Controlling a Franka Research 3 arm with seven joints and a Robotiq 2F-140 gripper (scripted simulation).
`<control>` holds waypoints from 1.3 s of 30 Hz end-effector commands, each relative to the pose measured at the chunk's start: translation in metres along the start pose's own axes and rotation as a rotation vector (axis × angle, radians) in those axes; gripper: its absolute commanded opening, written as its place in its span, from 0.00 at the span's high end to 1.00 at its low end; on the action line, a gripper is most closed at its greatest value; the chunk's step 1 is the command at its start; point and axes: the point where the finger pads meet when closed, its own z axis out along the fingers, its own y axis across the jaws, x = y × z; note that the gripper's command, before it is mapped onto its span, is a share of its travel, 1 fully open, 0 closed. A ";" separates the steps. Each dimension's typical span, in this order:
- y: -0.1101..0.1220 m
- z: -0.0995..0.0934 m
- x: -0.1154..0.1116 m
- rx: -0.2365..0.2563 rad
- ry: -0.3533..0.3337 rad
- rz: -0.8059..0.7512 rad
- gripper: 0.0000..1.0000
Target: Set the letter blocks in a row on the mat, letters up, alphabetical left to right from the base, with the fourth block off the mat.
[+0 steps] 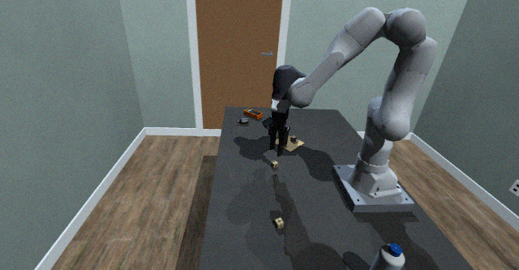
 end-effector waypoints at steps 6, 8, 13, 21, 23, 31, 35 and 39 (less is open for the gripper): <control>0.001 0.001 0.001 -0.002 0.004 -0.007 0.57; 0.001 0.002 0.001 -0.002 0.004 -0.007 0.57; 0.001 0.006 0.001 -0.002 0.004 -0.007 0.57; 0.001 0.017 0.001 -0.002 0.004 -0.007 0.57; 0.001 0.018 0.001 -0.002 0.004 -0.007 0.57; 0.001 0.030 0.001 -0.002 0.004 -0.007 0.57; 0.001 0.036 0.001 -0.002 0.004 -0.007 0.57; 0.001 0.041 0.001 -0.002 0.004 -0.007 0.57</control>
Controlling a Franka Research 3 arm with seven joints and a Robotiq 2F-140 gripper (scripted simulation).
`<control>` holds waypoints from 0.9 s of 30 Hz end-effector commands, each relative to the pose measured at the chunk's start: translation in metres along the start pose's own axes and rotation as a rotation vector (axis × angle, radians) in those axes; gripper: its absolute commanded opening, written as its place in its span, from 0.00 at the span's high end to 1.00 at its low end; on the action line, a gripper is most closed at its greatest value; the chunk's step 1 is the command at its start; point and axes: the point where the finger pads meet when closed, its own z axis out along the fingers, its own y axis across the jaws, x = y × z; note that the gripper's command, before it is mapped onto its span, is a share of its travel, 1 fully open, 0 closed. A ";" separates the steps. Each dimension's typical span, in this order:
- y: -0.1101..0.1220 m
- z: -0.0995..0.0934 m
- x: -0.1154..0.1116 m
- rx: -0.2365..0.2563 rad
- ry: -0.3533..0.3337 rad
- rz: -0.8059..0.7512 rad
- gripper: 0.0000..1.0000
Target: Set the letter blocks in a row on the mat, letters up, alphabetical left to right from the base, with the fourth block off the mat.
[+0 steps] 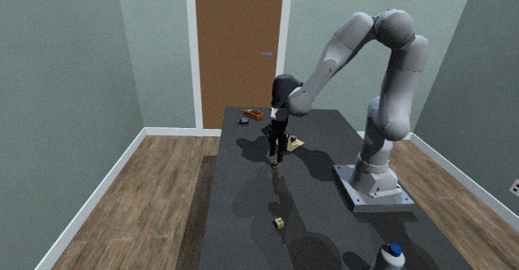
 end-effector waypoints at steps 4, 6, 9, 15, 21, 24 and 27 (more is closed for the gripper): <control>0.003 0.005 0.003 -0.009 0.009 -0.009 0.57; 0.003 0.007 0.003 -0.009 0.009 -0.009 0.57; 0.003 0.010 0.003 -0.009 0.009 -0.009 0.57; 0.003 0.012 0.003 -0.009 0.009 -0.009 0.57; 0.003 0.013 0.003 -0.009 0.009 -0.009 0.57; 0.003 0.013 0.003 -0.009 0.009 -0.009 0.57; 0.003 0.013 0.003 -0.009 0.009 -0.009 0.57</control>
